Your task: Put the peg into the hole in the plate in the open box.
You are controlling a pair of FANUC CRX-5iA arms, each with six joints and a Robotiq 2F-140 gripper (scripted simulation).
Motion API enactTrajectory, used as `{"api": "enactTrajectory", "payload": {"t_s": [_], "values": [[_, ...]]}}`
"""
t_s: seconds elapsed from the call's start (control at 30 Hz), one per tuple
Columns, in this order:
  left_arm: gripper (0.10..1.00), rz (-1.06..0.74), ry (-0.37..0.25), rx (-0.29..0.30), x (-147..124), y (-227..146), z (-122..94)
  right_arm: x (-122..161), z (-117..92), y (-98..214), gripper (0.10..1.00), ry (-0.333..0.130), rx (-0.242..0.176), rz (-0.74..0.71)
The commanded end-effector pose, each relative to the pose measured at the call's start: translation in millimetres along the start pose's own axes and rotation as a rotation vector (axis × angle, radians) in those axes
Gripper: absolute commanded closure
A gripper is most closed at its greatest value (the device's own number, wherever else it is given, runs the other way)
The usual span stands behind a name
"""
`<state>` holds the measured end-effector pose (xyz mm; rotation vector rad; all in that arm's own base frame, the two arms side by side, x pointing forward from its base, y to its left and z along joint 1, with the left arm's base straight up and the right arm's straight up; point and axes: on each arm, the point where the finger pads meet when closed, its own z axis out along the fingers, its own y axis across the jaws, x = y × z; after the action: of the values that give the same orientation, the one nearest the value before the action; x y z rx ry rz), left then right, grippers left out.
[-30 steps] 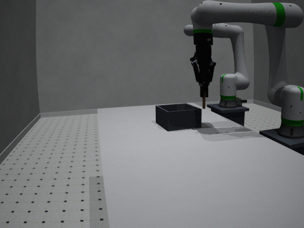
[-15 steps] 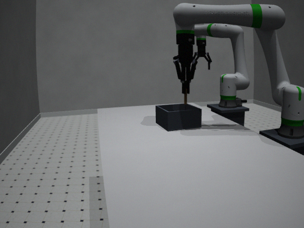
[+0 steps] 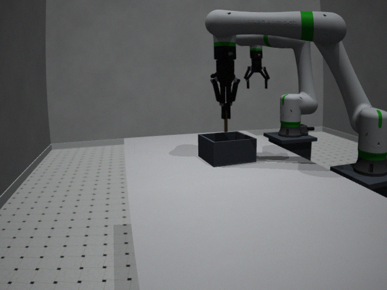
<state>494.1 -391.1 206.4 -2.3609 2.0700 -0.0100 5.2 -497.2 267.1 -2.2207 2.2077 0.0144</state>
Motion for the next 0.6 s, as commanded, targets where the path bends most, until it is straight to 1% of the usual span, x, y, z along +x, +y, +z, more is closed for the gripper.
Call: {"api": "enactTrajectory", "payload": {"t_s": [0.0, 0.57], "values": [[0.999, -0.006, 0.007, 0.003, 0.4, -0.9, -5.6, 2.7, -4.9, 2.3, 0.098, 0.014, -0.001, 0.000], [0.999, 0.001, 0.007, 0.003, -1.5, -1.3, -5.8, 2.7, -4.9, 2.3, 0.098, 0.014, -0.001, 0.000]]}}
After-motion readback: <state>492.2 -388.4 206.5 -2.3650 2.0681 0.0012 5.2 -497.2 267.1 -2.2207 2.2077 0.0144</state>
